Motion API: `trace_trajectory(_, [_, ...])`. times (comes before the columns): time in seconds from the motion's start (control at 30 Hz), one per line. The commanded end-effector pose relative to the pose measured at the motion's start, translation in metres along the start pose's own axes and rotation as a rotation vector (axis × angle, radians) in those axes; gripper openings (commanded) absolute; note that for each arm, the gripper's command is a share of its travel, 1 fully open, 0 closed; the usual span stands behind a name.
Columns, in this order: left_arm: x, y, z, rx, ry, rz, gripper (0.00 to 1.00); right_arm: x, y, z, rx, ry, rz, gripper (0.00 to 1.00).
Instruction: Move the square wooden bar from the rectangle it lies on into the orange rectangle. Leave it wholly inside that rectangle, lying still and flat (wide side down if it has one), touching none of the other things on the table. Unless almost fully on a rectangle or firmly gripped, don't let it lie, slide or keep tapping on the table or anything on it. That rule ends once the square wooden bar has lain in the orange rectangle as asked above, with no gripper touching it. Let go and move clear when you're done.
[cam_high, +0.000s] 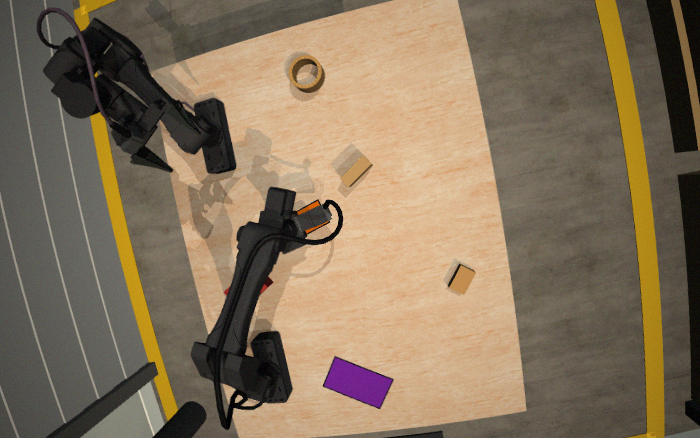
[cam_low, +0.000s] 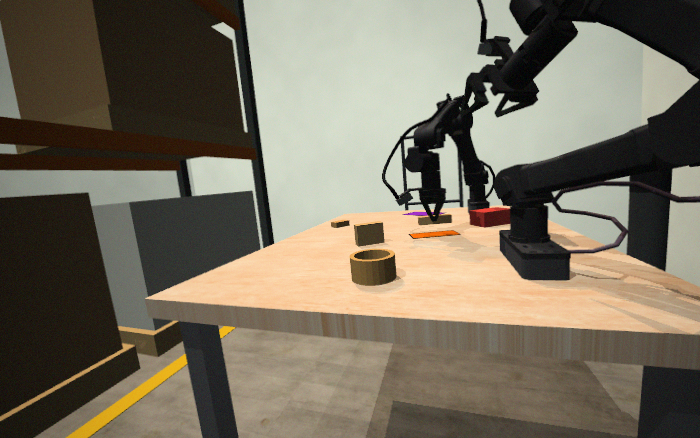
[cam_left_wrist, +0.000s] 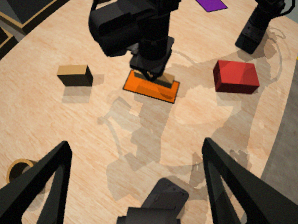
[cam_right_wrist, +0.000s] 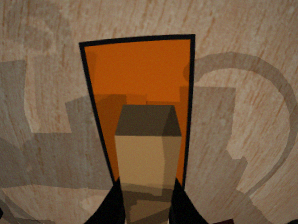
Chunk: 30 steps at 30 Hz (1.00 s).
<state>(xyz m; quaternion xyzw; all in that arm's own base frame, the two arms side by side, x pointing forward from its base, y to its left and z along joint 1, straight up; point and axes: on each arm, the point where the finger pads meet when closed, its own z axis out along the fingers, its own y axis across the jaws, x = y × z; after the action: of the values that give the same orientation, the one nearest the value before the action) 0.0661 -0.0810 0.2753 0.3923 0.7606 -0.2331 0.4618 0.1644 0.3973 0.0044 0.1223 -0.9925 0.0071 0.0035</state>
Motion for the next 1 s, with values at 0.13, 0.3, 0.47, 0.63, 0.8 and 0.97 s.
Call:
trace_trajectory(0.13, [0.0, -0.001, -0.001, 0.003, -0.016, 0.0, 1.0, -0.009, 0.002, -0.009, -0.012, -0.007, -0.026, 0.19])
trace_trajectory(0.3, [0.0, -0.001, -0.001, 0.003, -0.016, 0.0, 1.0, -0.013, 0.007, 0.001, -0.024, -0.013, -0.073, 0.19])
trace_trajectory(0.47, [0.0, -0.001, -0.001, 0.003, -0.016, 0.0, 1.0, -0.011, 0.004, 0.01, -0.017, -0.009, -0.073, 0.19])
trace_trajectory(0.63, [0.0, -0.001, -0.001, 0.003, -0.016, 0.0, 1.0, -0.008, 0.005, 0.015, -0.016, -0.008, -0.072, 0.19])
trace_trajectory(0.8, [0.0, -0.001, -0.001, 0.003, -0.016, 0.0, 1.0, -0.007, 0.004, 0.022, -0.014, -0.007, -0.072, 0.19])
trace_trajectory(0.97, [0.0, -0.001, -0.001, 0.003, -0.016, 0.0, 1.0, -0.007, 0.005, 0.021, -0.022, -0.013, -0.072, 0.19])
